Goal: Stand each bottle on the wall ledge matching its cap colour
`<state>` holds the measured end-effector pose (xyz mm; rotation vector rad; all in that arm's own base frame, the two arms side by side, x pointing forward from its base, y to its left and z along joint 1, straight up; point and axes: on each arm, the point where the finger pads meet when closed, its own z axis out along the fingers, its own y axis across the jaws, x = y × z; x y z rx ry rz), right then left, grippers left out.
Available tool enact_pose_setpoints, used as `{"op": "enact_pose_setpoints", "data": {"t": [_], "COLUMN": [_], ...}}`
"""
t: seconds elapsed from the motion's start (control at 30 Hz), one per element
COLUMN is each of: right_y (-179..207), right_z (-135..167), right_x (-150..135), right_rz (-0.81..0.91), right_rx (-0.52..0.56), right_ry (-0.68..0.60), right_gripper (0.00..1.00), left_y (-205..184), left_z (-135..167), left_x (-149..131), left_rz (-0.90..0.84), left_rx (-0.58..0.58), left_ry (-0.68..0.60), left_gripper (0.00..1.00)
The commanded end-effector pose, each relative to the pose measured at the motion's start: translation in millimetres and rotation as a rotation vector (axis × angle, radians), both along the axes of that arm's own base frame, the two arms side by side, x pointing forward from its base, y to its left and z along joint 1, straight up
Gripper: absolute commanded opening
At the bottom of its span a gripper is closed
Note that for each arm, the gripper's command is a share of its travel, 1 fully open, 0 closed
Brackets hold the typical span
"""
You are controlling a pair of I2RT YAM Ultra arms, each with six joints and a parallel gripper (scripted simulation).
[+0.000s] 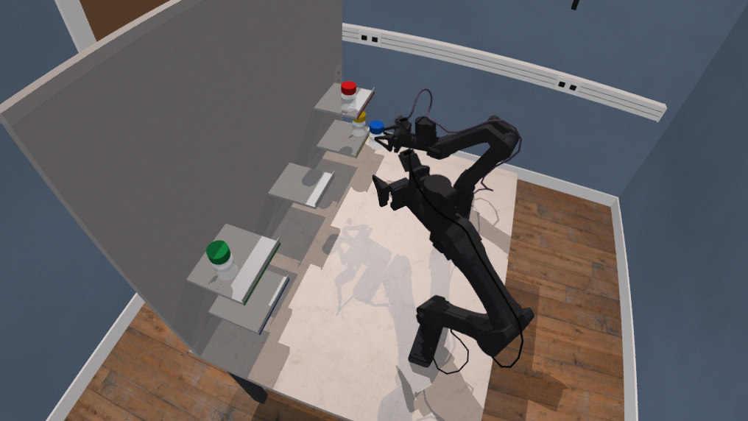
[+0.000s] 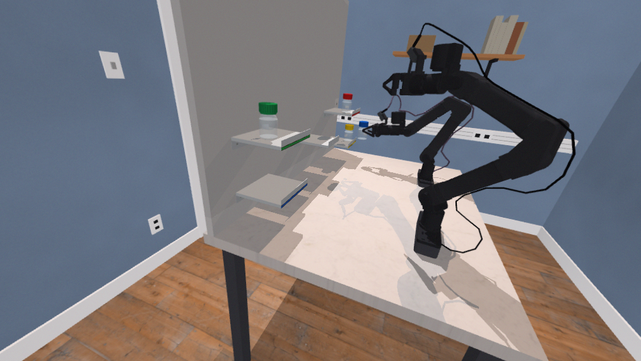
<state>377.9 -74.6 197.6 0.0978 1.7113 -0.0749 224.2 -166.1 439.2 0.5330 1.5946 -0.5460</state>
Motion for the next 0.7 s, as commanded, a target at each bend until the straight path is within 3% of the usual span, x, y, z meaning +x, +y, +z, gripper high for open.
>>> {"op": "enact_pose_setpoints", "data": {"t": [0.0, 0.23, 0.33, 0.43, 0.67], "right_y": [1.3, 2.5, -10.9, 4.6, 43.4], "right_z": [10.7, 12.4, 63.6, 101.2, 107.5], "right_x": [-0.9, -5.2, -4.4, -0.5, 12.0], "right_rz": [0.011, 0.010, -0.084, -0.151, -0.200], "right_rx": [-0.002, 0.027, 0.010, -0.008, -0.002], "right_ry": [-0.010, 0.088, 0.038, -0.049, -0.067], "right_gripper": [0.50, 0.50, 0.50, 0.50, 0.50], "left_y": [10.1, 9.6, 10.1, 10.2, 10.2], "left_z": [4.2, 7.1, 7.8, 8.0, 8.0], "left_x": [-12.1, -10.3, -11.0, -11.2, -11.3], "left_rz": [-0.004, -0.002, -0.001, -0.001, -0.001], "left_rx": [0.015, 0.008, 0.006, 0.005, 0.005], "left_ry": [0.005, -0.004, -0.006, -0.007, -0.007], "left_gripper": [1.00, 1.00, 1.00, 1.00, 1.00]}}
